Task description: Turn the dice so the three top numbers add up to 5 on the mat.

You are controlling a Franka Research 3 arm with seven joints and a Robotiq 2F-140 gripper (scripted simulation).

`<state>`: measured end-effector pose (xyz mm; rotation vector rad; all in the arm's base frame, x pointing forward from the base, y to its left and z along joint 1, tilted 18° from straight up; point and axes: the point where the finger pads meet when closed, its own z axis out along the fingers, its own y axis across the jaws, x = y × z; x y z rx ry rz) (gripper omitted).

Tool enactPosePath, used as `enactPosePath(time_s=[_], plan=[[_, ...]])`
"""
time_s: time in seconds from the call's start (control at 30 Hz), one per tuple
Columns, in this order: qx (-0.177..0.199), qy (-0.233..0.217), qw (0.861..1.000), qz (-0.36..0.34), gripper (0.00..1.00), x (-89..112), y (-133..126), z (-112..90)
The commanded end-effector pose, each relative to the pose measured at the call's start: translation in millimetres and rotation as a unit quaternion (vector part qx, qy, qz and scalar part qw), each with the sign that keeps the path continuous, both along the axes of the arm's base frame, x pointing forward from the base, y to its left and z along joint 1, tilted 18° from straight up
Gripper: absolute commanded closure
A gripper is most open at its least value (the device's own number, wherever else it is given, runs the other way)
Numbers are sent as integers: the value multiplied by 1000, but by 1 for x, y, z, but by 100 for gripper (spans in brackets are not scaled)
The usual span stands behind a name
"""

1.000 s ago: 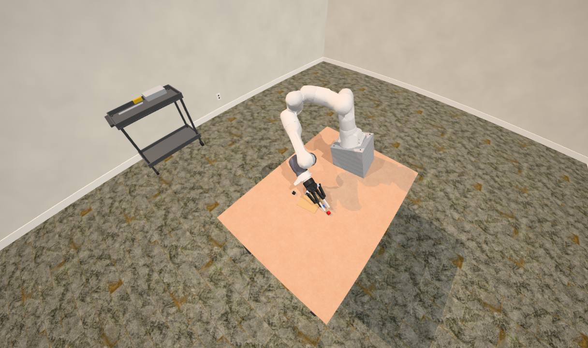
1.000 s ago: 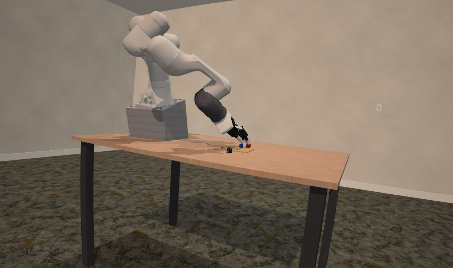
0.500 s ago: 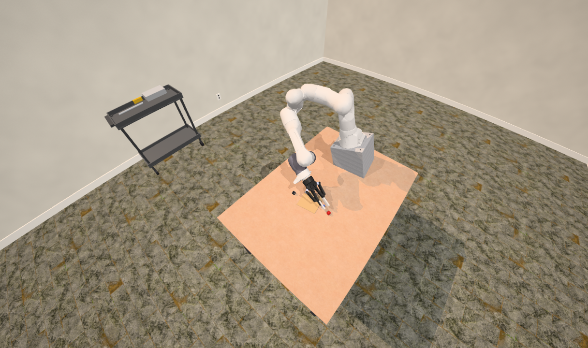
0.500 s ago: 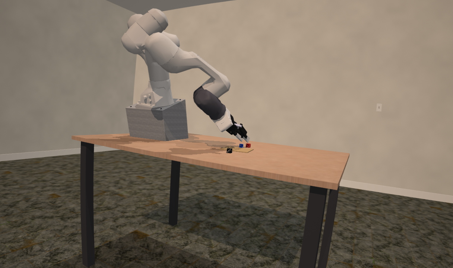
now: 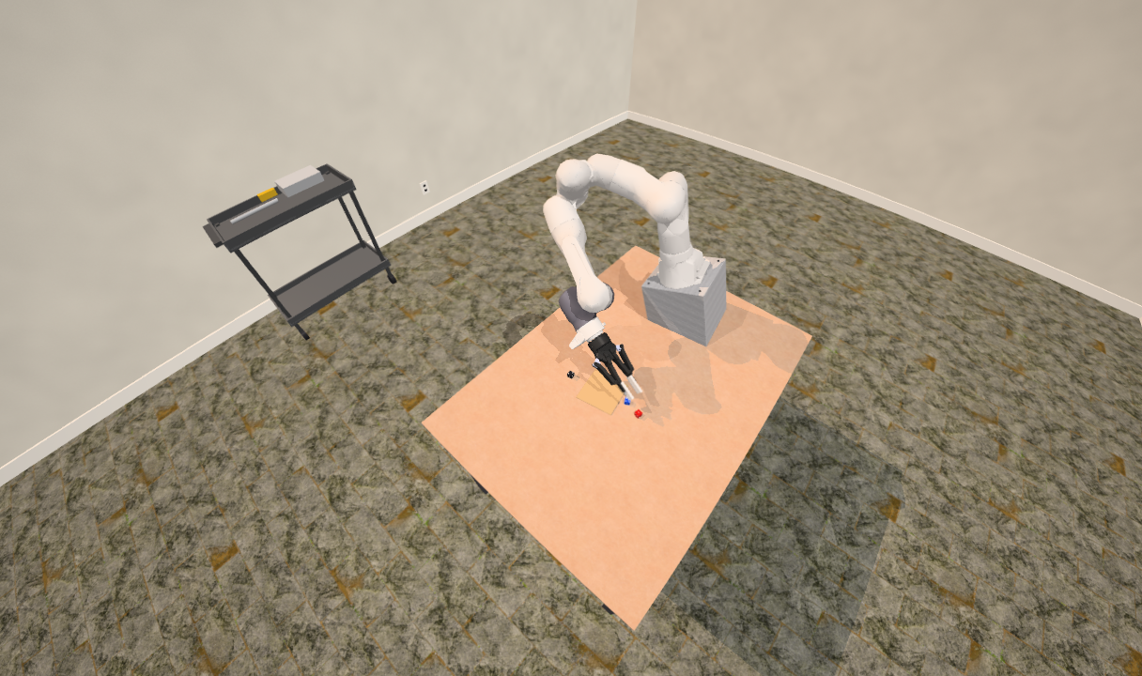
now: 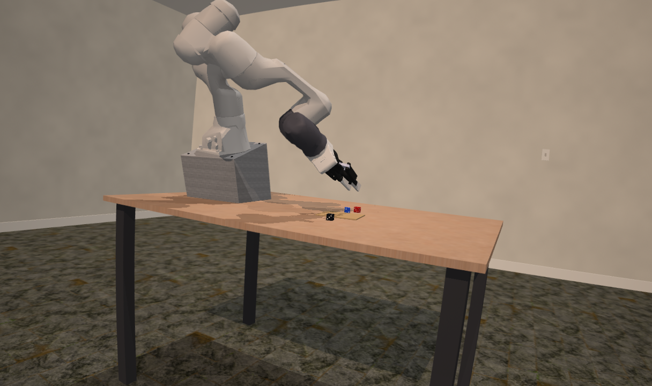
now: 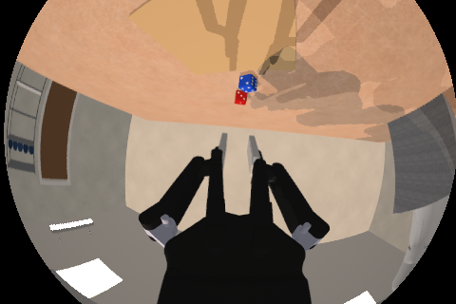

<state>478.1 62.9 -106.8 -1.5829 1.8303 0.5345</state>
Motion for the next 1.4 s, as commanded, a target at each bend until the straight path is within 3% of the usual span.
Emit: enactPosePath(time_s=[0.0, 0.23, 0.43, 0.5, 0.67, 0.97, 1.07, 1.1, 1.2, 1.37], plan=[[3, 8, 1000, -9, 79, -1, 1, 4], [-8, 12, 1000, -10, 79, -1, 2, 3], [-79, 27, 996, -17, 79, 1, 12, 6], [-79, 27, 996, -17, 79, 1, 12, 6], [-171, 46, 984, -25, 79, 3, 25, 10], [-257, 61, 964, -35, 79, 6, 40, 14], [-261, 61, 963, -36, 79, 6, 41, 15], [-287, 68, 955, -37, 79, 7, 45, 15], [-318, 72, 944, -41, 79, 8, 50, 17], [-348, 79, 933, -44, 79, 9, 54, 18]])
